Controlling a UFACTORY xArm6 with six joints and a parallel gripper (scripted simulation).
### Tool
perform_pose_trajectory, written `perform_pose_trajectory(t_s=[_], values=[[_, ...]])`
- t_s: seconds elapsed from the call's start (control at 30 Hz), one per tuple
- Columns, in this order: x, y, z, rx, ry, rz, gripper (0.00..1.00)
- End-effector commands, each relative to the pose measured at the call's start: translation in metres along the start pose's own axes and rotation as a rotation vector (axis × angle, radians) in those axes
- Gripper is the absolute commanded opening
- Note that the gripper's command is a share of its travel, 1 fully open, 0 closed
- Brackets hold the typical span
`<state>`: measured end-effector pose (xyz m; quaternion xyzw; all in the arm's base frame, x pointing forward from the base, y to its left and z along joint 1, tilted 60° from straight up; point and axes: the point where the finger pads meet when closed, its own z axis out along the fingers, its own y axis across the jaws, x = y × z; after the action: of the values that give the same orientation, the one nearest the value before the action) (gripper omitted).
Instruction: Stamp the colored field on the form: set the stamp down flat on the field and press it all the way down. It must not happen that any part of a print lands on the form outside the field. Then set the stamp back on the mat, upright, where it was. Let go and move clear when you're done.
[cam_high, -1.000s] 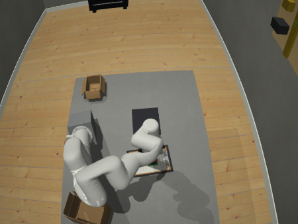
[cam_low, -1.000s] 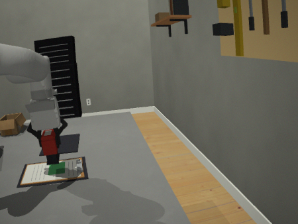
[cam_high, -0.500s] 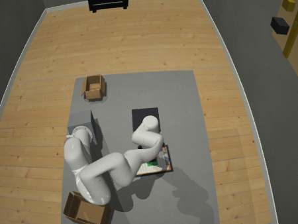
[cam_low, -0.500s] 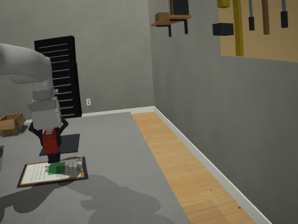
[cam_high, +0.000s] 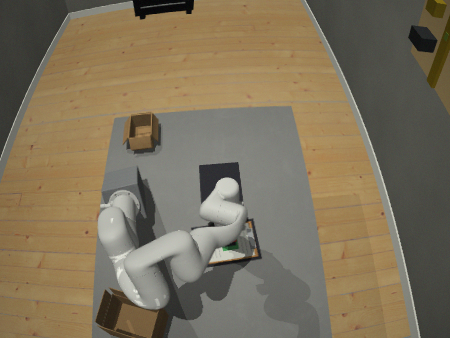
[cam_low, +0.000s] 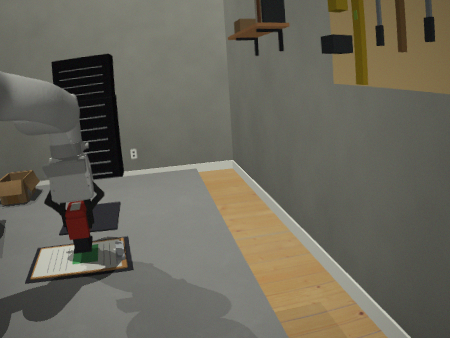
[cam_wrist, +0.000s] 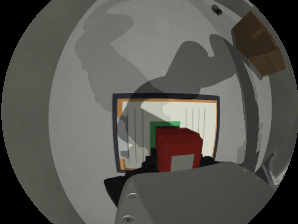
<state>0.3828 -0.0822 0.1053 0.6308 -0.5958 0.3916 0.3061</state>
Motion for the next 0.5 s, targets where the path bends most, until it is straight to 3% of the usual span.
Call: perform_pose_trajectory(t_s=[0.0, 0.47], values=[[-0.001, -0.001, 0.010, 0.003, -0.001, 0.001, 0.29], [-0.001, -0.002, 0.022, 0.003, -0.001, 0.001, 0.29]])
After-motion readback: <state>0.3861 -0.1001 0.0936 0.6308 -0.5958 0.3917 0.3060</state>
